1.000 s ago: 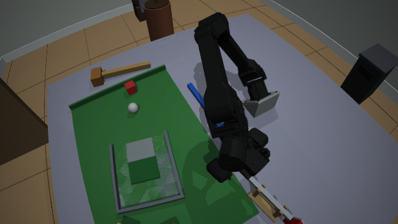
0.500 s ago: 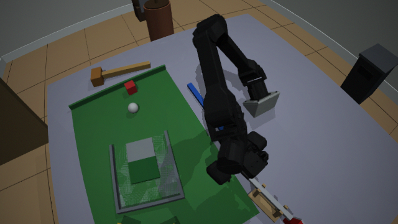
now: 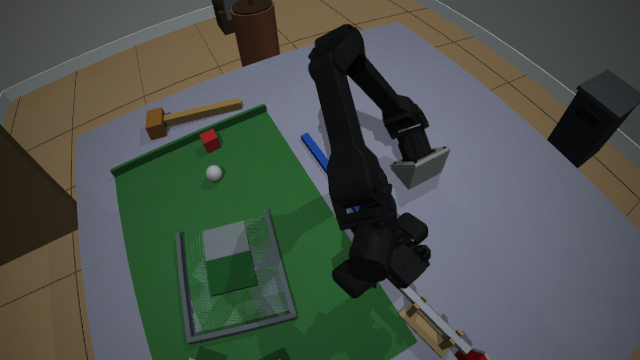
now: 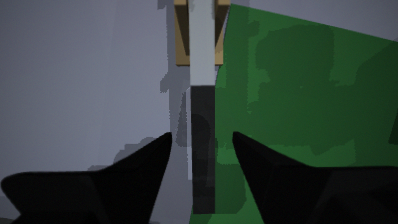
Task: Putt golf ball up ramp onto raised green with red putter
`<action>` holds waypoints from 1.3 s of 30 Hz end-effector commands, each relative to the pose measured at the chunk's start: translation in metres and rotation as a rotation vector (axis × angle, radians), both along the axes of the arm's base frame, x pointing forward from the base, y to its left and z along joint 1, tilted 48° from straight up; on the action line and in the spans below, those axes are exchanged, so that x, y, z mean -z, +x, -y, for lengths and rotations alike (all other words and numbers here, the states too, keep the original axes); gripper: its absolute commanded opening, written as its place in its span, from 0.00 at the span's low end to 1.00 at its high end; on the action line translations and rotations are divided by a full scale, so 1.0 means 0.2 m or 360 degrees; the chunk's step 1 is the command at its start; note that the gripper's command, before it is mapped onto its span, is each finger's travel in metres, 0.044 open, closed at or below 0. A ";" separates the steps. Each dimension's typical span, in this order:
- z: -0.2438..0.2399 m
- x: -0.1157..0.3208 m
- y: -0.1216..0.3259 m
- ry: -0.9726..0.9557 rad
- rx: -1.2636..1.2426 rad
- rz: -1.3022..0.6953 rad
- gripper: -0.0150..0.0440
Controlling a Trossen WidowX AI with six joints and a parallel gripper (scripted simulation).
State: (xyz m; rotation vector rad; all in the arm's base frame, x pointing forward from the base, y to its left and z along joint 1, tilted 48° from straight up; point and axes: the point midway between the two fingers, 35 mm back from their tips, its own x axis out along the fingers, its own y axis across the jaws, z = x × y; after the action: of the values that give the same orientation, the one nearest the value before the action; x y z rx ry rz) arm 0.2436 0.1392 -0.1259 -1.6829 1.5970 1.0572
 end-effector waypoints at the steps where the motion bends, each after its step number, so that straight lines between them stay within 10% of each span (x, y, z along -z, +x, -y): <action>1: 0.00 0.00 0.00 0.0001 0.0001 0.0001 0.56; 13: 0.00 0.00 0.00 0.0001 0.0001 0.0001 0.25; 39: -0.33 -0.35 0.02 -0.0001 0.0028 0.0036 0.25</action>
State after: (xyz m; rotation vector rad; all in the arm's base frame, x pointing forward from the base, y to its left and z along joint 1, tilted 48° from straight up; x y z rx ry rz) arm 0.2437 0.2084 -0.0611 -1.6923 1.5909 1.0594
